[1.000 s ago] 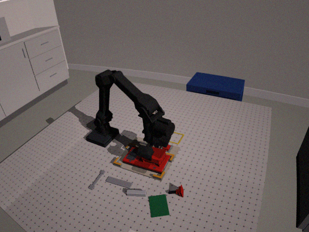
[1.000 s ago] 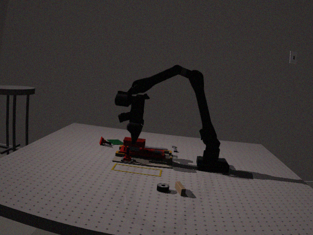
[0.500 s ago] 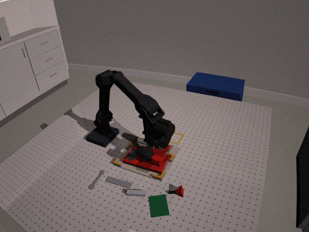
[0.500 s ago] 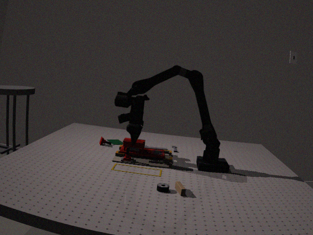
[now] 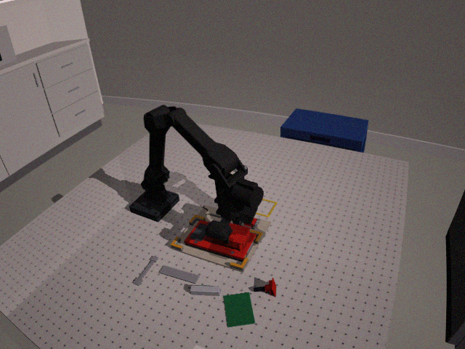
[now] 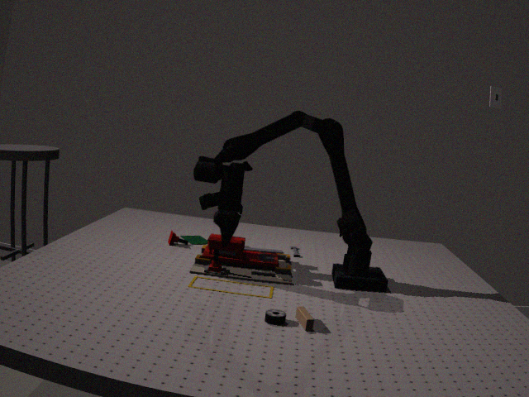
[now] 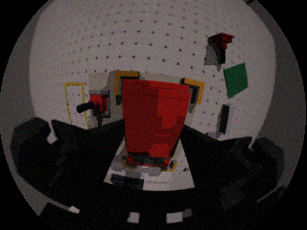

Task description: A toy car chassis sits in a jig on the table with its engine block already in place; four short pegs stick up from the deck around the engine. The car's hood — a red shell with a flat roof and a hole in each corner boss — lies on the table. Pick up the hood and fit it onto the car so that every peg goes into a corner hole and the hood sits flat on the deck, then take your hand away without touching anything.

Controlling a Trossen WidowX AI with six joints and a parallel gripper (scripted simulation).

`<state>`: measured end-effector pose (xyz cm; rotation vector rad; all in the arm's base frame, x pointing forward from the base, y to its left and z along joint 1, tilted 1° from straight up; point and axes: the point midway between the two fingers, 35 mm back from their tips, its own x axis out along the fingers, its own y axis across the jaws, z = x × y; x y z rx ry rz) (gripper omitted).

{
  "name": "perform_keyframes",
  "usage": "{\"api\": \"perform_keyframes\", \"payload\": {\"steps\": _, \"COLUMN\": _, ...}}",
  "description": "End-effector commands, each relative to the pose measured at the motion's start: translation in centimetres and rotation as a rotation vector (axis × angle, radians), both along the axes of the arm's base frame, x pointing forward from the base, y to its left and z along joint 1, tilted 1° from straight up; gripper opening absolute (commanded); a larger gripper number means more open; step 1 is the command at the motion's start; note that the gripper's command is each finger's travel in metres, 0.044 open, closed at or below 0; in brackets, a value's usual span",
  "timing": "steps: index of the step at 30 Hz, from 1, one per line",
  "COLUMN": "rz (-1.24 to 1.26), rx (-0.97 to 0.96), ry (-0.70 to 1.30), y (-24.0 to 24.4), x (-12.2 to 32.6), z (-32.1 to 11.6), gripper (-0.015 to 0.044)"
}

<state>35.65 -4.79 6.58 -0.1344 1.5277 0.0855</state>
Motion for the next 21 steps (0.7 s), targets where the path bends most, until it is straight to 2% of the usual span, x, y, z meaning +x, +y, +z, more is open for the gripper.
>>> {"api": "perform_keyframes", "payload": {"steps": 1, "rz": 0.006, "rx": 0.003, "ry": 0.002, "y": 0.05, "x": -0.02, "z": -0.43, "gripper": 0.0000}}
{"api": "perform_keyframes", "payload": {"steps": 21, "rz": 0.004, "rx": 0.002, "ry": 0.001, "y": 0.04, "x": -0.02, "z": 0.16, "gripper": 0.0000}}
